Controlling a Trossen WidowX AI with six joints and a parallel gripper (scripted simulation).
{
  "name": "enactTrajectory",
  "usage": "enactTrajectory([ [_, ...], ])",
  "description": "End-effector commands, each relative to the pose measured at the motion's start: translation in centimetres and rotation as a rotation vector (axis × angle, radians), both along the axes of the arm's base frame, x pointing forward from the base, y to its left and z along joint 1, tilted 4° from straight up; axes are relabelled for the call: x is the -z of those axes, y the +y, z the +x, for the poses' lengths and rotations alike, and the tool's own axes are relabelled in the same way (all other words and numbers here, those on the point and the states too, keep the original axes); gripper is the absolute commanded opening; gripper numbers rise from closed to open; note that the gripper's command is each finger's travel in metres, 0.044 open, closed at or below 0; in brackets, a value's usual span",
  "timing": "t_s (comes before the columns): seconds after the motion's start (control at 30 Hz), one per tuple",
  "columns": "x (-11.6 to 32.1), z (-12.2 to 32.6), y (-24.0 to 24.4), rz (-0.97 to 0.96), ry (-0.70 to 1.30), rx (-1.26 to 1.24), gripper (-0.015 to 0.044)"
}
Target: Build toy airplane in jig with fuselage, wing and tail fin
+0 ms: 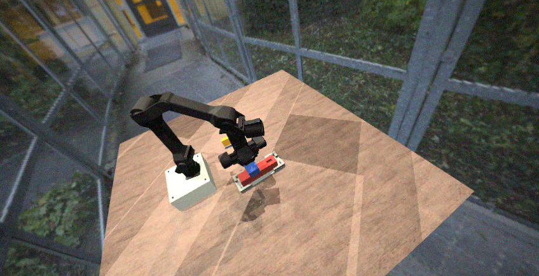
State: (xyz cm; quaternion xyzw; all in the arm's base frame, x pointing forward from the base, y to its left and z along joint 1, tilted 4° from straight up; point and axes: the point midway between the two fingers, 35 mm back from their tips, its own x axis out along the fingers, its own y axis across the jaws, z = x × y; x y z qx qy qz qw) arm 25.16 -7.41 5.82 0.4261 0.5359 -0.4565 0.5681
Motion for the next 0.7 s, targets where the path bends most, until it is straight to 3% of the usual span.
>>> enactTrajectory([
  [0.0,-0.11,-0.01,-0.07,-0.005,-0.008,0.009,0.0105],
  [0.13,-0.11,-0.01,-0.07,-0.005,-0.008,0.009,0.0195],
  [0.67,0.61,0.05,-0.14,-0.005,-0.008,0.009,0.0195],
])
